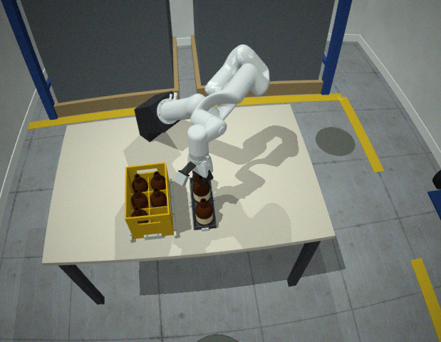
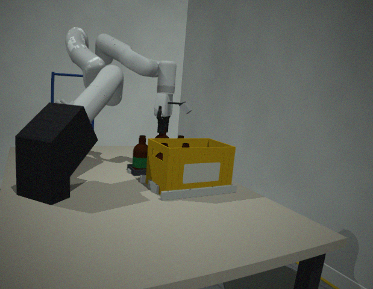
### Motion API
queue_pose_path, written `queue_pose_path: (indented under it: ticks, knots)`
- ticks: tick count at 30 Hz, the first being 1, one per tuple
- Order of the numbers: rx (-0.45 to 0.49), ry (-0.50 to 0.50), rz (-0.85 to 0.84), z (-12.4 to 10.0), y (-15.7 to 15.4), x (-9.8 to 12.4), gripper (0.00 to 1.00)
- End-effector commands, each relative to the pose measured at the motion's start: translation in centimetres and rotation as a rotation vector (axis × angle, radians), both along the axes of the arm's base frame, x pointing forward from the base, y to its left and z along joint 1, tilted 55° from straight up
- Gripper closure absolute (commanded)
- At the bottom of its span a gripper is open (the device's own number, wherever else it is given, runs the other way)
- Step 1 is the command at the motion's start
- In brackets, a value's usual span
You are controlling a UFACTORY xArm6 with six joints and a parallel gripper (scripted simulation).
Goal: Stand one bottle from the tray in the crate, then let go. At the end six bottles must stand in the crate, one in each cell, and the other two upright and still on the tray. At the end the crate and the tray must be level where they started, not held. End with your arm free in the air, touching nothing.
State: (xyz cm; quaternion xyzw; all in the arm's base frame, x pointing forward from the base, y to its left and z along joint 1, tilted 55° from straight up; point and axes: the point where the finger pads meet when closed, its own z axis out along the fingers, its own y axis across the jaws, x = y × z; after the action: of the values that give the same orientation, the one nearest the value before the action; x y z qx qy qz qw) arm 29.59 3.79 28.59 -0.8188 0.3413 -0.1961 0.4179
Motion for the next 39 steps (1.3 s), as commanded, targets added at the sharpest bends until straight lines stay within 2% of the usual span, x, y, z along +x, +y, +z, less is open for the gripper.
queue_pose_path:
  ticks: [1,39]
  knots:
    - [-0.001,-0.002,-0.001,0.1,0.0,0.0,1.00]
    - [-0.001,-0.002,-0.001,1.8,-1.7,-1.8,1.00]
